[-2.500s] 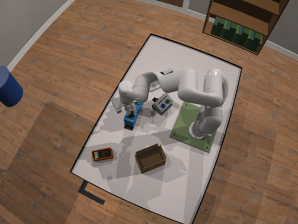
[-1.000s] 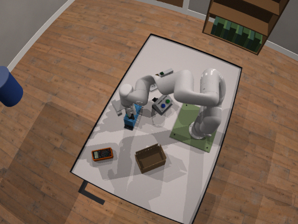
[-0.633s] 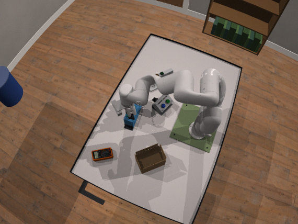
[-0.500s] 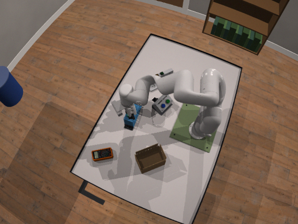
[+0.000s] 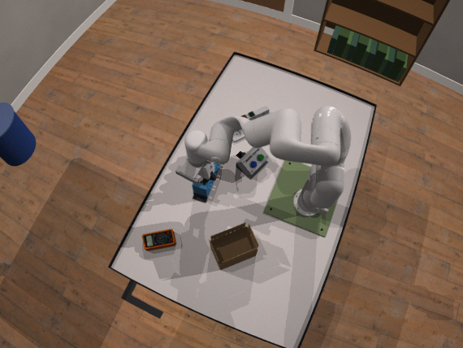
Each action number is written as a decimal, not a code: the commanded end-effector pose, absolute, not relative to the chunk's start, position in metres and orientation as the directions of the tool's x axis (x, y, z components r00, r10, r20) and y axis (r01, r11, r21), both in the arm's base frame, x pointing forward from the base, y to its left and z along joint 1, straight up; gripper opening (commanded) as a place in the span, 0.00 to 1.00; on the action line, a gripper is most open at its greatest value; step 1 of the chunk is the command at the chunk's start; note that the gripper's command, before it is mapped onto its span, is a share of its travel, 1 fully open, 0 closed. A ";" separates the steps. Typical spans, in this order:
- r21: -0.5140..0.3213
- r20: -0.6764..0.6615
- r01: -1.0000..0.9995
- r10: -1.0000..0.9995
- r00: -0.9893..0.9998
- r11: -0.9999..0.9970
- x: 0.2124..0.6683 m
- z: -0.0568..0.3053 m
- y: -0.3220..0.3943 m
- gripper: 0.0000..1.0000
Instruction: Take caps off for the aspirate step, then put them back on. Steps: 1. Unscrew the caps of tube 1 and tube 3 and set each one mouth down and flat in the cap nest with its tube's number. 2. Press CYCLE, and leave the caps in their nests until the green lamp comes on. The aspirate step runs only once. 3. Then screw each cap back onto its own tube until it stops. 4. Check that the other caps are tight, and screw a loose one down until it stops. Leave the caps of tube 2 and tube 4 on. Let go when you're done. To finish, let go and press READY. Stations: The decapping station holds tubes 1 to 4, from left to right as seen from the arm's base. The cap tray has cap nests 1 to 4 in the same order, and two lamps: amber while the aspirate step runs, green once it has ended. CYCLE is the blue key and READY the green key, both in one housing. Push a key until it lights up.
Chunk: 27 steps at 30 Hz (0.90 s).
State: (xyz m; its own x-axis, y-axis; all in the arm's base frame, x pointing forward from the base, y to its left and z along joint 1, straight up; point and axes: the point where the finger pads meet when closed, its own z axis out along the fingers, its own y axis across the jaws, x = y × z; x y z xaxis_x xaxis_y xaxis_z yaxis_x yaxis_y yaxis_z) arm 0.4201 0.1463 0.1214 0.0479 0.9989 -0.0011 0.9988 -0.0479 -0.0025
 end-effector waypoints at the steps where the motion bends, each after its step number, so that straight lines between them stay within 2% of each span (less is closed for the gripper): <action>1: 0.001 0.002 0.973 0.973 -0.229 0.229 0.421 0.123 0.147 0.00; 6: 0.001 0.002 0.902 0.902 -0.432 0.432 0.421 0.123 0.147 0.00; 8: 0.001 0.002 0.902 0.902 -0.432 0.432 0.421 0.123 0.147 0.00; 13: 0.002 0.002 0.755 0.755 -0.656 0.656 0.421 0.123 0.147 0.00; 18: 0.002 0.001 0.602 0.602 -0.798 0.798 0.421 0.123 0.147 0.00; 27: 0.002 0.001 0.593 0.593 -0.805 0.805 0.421 0.123 0.147 0.00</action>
State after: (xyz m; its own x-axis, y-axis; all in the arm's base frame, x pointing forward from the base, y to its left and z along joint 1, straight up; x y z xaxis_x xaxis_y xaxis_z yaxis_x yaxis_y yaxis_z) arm 0.4202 0.1463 0.1219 -0.7936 0.6084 0.0014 0.6084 0.7936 -0.0022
